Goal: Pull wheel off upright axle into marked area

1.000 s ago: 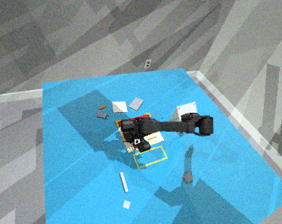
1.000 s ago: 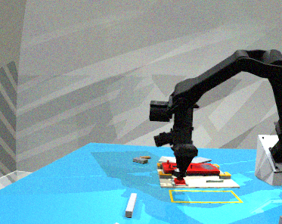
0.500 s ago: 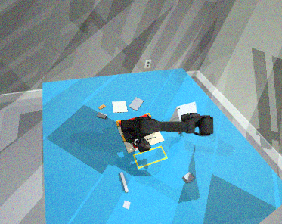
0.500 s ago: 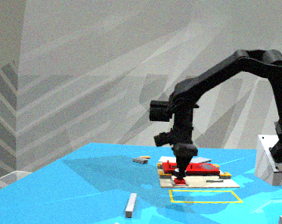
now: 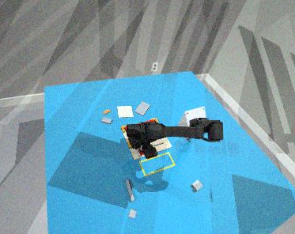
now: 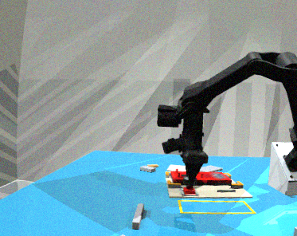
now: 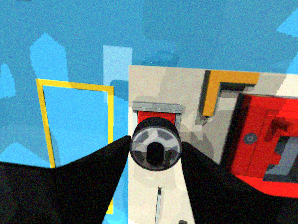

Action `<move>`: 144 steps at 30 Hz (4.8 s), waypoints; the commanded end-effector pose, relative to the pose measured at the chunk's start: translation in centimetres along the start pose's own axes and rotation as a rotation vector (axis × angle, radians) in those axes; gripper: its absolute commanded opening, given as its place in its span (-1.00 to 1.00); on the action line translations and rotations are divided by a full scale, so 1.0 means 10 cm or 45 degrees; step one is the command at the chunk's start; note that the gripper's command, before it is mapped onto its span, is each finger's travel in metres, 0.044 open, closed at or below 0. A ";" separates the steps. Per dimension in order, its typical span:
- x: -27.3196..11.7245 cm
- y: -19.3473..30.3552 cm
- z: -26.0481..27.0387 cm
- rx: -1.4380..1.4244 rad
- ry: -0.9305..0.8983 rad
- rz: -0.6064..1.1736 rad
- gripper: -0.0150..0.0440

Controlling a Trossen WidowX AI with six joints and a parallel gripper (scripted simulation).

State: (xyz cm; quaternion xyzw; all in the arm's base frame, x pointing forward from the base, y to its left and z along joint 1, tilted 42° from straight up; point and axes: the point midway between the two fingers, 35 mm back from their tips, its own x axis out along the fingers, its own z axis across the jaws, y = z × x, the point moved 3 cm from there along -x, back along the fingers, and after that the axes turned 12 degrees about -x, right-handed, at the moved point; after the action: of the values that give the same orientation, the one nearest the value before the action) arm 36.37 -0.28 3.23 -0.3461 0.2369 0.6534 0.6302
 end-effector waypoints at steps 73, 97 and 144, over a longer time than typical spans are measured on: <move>-0.26 0.00 0.00 0.003 -0.003 -0.001 -0.49; -0.39 0.00 -0.01 0.005 -0.003 -0.001 -0.49; -0.59 0.38 1.00 0.008 -0.008 0.001 -0.49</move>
State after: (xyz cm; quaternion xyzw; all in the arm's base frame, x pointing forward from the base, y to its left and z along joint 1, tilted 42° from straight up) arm 30.98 2.47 13.92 -0.3442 0.2380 0.6538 0.6304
